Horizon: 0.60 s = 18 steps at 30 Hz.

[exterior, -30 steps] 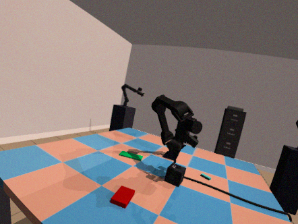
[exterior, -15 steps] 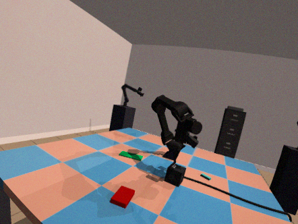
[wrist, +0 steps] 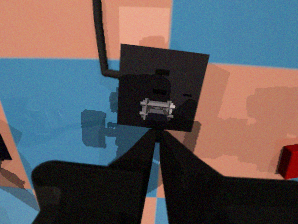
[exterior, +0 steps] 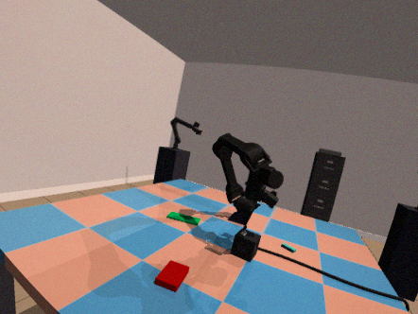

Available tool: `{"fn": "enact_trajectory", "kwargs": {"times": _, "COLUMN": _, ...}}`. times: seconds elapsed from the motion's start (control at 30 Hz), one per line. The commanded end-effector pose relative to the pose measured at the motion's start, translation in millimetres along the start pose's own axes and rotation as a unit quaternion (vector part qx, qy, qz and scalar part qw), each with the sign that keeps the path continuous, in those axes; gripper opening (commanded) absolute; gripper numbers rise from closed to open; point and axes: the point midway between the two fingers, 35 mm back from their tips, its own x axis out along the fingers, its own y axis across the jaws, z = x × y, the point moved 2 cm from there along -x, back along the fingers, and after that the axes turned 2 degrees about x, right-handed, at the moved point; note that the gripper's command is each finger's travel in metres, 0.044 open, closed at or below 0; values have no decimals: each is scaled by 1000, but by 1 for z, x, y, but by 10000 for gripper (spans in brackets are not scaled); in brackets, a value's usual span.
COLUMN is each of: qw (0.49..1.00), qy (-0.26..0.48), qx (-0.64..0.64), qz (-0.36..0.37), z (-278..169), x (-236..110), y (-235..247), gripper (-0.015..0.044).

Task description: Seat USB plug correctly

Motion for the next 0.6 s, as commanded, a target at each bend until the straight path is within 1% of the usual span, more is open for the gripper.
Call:
{"fn": "enact_trajectory", "kwargs": {"times": 0.0, "qw": 1000, "qy": 0, "qx": 2, "qz": -2, "z": 0, "x": 0, "y": -1, "gripper": 0}}
{"fn": "enact_trajectory", "kwargs": {"times": 0.57, "qw": 1000, "qy": 0, "qx": 2, "qz": -2, "z": 0, "x": 2, "y": -1, "gripper": 0}}
